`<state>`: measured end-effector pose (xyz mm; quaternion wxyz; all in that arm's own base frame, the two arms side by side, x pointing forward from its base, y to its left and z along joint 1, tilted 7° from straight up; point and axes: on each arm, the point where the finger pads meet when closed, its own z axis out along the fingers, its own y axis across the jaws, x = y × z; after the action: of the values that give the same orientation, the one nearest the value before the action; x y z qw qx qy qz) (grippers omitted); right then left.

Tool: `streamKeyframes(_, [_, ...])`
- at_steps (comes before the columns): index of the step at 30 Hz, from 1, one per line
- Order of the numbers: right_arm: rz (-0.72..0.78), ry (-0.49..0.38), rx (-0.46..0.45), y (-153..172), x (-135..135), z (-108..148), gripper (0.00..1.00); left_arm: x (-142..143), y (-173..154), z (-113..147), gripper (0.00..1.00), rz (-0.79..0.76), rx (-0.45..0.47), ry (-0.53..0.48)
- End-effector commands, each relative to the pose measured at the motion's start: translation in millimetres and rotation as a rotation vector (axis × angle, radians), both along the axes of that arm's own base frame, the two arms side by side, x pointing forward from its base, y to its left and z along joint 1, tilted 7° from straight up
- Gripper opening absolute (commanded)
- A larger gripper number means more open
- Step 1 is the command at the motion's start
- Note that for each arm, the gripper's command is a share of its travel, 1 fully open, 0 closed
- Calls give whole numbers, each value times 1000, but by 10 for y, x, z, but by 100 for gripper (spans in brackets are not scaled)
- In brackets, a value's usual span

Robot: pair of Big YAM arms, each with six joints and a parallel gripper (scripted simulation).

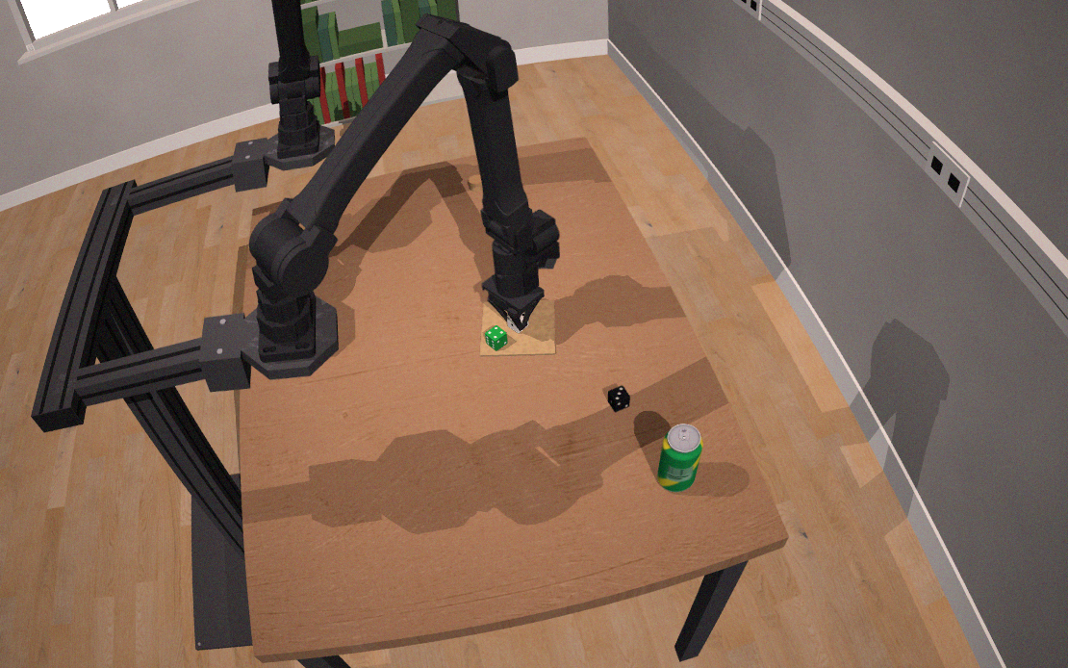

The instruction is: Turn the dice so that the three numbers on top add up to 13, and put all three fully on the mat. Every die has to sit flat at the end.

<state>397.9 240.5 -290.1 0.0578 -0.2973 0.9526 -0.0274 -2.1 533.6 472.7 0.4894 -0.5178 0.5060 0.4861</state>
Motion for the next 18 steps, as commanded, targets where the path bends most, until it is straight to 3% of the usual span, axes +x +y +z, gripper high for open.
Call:
streamKeyframes(1, [16,6,-3,-1,-59,-94,26,-27,41,377,100,1,67,16])
streamKeyframes(18, [15,4,-2,11,-34,-97,26,-27,41,377,100,1,67,16])
